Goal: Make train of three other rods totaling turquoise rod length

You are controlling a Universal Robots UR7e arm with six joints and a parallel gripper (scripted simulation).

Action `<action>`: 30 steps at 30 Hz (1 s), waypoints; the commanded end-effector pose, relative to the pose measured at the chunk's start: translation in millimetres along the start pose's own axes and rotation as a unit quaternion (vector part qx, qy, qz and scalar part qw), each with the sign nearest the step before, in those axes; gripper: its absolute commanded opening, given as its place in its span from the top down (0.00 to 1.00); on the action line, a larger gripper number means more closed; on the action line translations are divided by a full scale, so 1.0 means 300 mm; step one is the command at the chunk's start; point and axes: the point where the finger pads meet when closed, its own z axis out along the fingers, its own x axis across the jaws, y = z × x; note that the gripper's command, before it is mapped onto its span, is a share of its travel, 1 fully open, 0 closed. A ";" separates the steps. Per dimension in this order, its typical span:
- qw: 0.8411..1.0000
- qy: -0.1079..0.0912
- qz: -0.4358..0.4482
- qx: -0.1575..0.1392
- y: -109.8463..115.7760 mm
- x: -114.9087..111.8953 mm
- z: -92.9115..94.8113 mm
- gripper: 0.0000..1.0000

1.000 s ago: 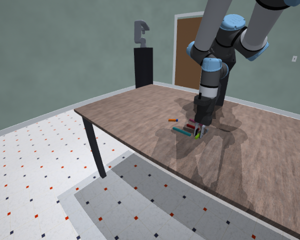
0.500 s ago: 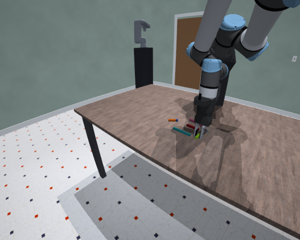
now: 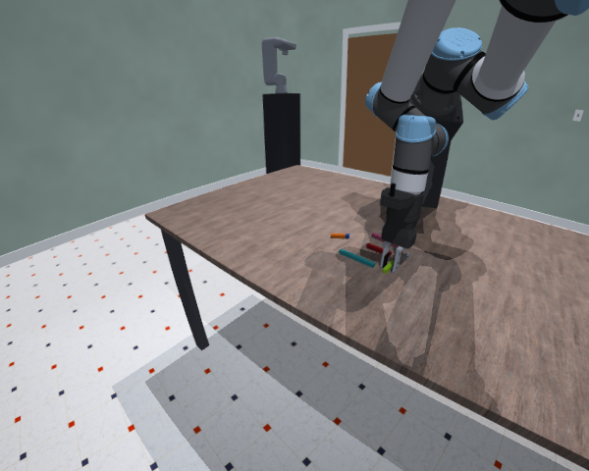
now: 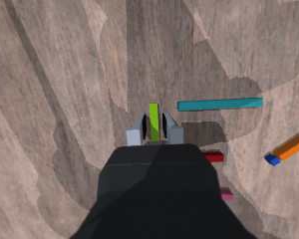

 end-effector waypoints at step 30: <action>1.000 0.000 0.000 0.000 -0.001 0.000 -0.001 0.76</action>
